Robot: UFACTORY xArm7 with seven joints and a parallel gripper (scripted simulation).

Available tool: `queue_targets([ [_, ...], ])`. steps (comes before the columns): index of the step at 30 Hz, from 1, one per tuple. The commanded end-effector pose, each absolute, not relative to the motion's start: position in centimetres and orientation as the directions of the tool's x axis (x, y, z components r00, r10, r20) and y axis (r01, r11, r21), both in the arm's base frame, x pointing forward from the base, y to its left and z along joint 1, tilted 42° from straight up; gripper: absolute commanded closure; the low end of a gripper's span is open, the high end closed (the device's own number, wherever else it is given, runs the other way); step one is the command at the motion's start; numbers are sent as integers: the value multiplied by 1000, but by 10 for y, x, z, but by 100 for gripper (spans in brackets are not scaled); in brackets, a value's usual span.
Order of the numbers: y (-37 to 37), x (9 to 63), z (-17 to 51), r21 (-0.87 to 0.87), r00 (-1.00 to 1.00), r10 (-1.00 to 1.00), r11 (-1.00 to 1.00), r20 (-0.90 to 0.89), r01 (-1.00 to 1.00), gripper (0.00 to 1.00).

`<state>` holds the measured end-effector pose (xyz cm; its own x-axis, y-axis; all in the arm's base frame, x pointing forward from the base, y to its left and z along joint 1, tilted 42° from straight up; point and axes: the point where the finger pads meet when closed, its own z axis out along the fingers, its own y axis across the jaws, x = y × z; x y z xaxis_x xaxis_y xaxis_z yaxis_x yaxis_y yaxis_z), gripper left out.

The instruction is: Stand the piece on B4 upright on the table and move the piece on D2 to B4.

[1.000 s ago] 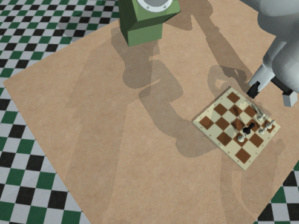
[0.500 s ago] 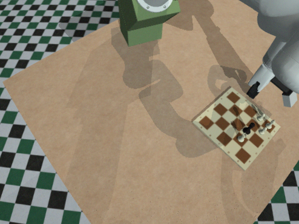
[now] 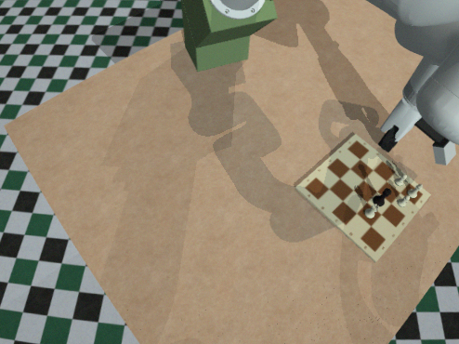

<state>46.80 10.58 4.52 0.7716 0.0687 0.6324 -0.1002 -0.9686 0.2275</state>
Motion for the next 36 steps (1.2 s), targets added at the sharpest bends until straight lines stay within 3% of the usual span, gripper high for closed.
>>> queue_targets([
  [1, 107, 468, 46, 227, 770, 70, -969, 634, -98, 100],
  [28, 107, 468, 46, 227, 770, 70, -969, 634, -98, 100],
  [29, 107, 468, 46, 227, 770, 70, -969, 634, -98, 93],
  [31, 107, 468, 46, 227, 770, 70, -969, 634, -98, 93],
  [32, 107, 468, 46, 227, 770, 70, -969, 634, -98, 86],
  [34, 107, 468, 46, 227, 770, 70, -969, 634, -98, 86],
  [35, 107, 468, 46, 227, 770, 70, -969, 634, -98, 79],
  [36, 107, 468, 46, 227, 770, 70, -969, 634, -98, 79],
])
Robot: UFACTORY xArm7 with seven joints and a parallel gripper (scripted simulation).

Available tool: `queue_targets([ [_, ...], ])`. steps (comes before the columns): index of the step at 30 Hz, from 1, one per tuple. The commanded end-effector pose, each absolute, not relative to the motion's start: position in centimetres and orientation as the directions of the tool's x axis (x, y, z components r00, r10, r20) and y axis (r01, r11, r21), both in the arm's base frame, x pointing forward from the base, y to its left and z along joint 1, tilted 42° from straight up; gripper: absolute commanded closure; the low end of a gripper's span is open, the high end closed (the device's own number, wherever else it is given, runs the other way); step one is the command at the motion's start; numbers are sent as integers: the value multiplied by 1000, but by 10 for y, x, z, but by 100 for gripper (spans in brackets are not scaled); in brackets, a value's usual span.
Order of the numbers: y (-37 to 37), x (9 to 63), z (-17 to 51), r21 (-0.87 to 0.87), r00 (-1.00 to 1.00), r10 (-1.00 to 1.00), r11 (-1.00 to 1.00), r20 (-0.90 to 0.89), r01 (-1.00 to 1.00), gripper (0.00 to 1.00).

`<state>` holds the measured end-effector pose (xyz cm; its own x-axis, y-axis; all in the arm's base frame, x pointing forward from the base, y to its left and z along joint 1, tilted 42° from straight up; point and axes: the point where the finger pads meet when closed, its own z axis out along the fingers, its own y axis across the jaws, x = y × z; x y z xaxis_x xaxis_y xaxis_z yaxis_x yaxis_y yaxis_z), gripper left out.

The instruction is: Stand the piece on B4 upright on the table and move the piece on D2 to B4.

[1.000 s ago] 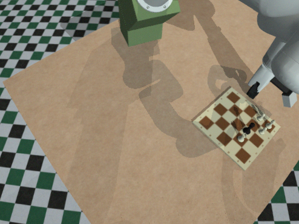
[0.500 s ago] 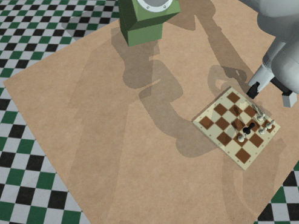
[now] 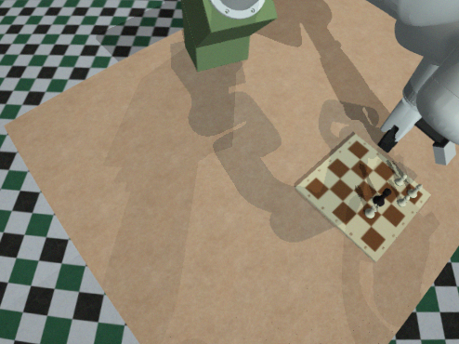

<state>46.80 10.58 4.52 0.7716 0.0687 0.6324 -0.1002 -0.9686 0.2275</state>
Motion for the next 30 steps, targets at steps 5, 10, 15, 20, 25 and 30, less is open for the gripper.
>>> queue_targets([
  [5, 107, 468, 46, 227, 770, 70, -969, 634, -98, 66],
  [10, 107, 468, 46, 227, 770, 70, -969, 634, -98, 66],
  [15, 107, 468, 46, 227, 770, 70, -969, 634, -98, 66],
  [20, 108, 466, 49, 227, 770, 70, -969, 634, -98, 66],
  [25, 110, 461, 54, 227, 770, 70, -969, 634, -98, 66],
  [30, 115, 447, 71, 227, 770, 70, -969, 634, -98, 66],
])
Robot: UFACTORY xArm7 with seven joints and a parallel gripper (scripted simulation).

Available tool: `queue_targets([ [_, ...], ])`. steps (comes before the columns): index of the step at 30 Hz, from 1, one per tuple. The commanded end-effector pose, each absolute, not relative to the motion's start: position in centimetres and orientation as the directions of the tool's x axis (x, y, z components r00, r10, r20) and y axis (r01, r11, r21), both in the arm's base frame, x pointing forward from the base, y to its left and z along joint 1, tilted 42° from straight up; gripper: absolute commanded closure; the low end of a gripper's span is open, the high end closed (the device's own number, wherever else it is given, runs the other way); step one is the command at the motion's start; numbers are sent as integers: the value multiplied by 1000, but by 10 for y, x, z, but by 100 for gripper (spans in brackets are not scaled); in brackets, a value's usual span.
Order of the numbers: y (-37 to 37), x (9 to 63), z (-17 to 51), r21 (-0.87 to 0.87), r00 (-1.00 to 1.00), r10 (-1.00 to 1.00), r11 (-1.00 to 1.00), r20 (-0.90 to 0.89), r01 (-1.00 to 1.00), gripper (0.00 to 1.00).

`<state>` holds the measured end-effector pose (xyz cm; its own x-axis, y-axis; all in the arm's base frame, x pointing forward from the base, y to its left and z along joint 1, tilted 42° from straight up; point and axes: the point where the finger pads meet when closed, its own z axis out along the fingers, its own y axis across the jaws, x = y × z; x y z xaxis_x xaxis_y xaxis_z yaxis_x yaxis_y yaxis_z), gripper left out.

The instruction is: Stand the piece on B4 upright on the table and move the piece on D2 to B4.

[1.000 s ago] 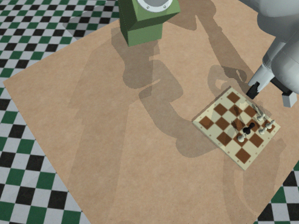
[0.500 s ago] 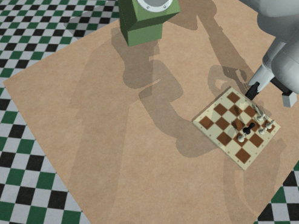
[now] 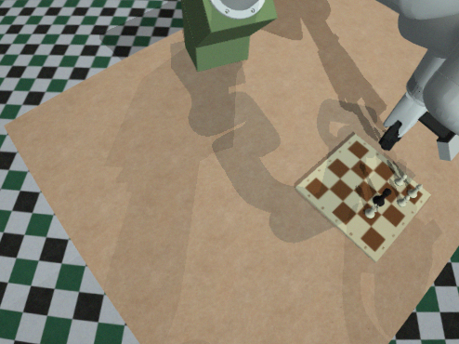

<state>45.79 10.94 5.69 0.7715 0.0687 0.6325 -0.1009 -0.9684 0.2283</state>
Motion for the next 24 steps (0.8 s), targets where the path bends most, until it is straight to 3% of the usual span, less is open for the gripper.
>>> queue_targets([
  [1, 116, 443, 75, 227, 770, 70, -969, 634, -98, 66],
  [19, 128, 411, 113, 227, 770, 70, -969, 634, -98, 66],
  [20, 128, 411, 113, 227, 770, 70, -969, 634, -98, 0],
  [24, 128, 411, 113, 227, 770, 70, -969, 634, -98, 0],
])
